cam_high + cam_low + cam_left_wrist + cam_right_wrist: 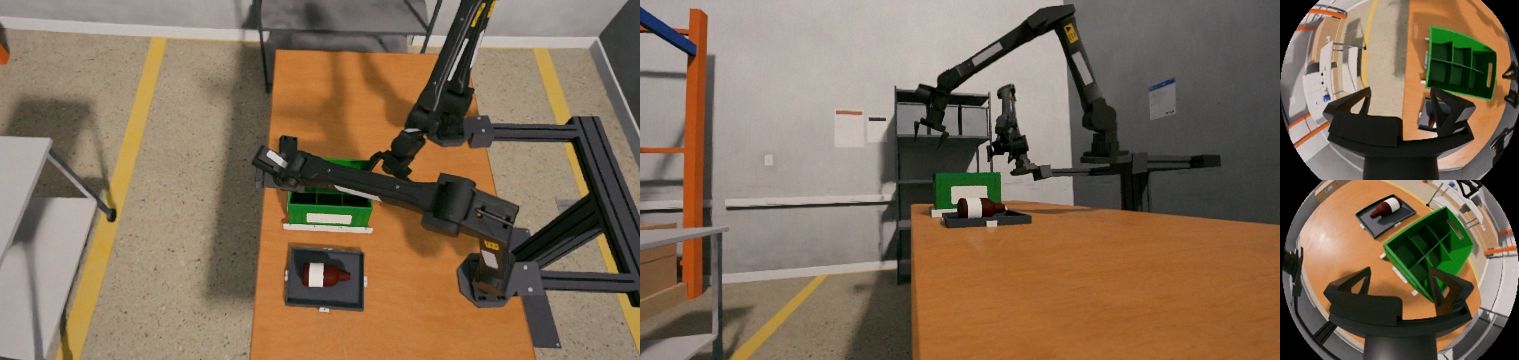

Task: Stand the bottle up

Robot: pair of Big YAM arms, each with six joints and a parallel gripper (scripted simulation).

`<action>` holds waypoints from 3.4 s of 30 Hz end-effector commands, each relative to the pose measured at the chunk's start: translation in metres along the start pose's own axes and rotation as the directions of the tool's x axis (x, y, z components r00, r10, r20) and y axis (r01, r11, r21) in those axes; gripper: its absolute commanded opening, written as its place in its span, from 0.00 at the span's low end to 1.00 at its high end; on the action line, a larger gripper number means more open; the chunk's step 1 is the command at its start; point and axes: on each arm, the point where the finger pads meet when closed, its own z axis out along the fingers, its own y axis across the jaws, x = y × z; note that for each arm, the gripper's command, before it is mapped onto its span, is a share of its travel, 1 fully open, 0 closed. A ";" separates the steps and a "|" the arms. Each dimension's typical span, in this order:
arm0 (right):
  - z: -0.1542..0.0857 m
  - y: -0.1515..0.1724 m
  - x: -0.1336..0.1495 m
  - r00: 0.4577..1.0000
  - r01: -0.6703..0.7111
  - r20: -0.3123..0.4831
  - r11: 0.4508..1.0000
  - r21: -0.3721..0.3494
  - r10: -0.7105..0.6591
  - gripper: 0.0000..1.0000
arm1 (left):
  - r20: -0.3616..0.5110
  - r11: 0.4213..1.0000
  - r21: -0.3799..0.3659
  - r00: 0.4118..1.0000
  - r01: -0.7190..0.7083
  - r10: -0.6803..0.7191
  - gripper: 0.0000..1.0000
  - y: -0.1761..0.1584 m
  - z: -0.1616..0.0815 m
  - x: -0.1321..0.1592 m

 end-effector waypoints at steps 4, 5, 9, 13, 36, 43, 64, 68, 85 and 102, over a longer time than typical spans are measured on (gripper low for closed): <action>-0.001 0.000 -0.004 1.000 -0.002 0.007 1.000 0.001 0.002 1.00 | 0.006 1.000 -0.012 1.000 -0.001 0.002 1.00 0.005 -0.006 -0.003; -0.001 0.000 -0.004 1.000 -0.002 0.007 1.000 0.001 0.002 1.00 | 0.006 1.000 -0.012 1.000 -0.001 0.002 1.00 0.005 -0.006 -0.003; -0.001 0.000 -0.004 1.000 -0.002 0.007 1.000 0.001 0.002 1.00 | 0.006 1.000 -0.012 1.000 -0.001 0.002 1.00 0.005 -0.006 -0.003; -0.001 0.000 -0.004 1.000 -0.002 0.007 1.000 0.001 0.002 1.00 | 0.006 1.000 -0.012 1.000 -0.001 0.002 1.00 0.005 -0.006 -0.003; -0.011 0.027 -0.052 0.921 -0.018 0.386 0.997 -0.072 0.044 1.00 | 0.079 0.811 -0.167 0.828 0.560 -0.555 1.00 -0.063 -0.007 0.088; -0.030 0.032 -0.084 0.834 -0.025 0.546 0.994 -0.104 0.078 1.00 | 0.154 0.573 -0.234 0.612 0.786 -0.776 1.00 -0.111 -0.005 0.147; -0.045 0.034 -0.094 0.778 -0.026 0.621 0.992 -0.121 0.096 1.00 | 0.271 0.174 -0.303 0.259 0.937 -0.927 1.00 -0.180 0.004 0.230; -0.045 0.034 -0.094 0.778 -0.026 0.621 0.992 -0.121 0.096 1.00 | 0.271 0.174 -0.303 0.259 0.937 -0.927 1.00 -0.180 0.004 0.230; -0.042 0.030 -0.092 0.785 -0.042 0.610 0.992 -0.121 0.108 1.00 | 0.204 0.092 -0.313 0.161 0.945 -0.966 0.58 -0.261 0.045 0.246; -0.042 0.030 -0.092 0.785 -0.042 0.610 0.992 -0.121 0.108 1.00 | 0.197 0.074 -0.335 0.146 0.939 -0.969 0.58 -0.264 0.062 0.261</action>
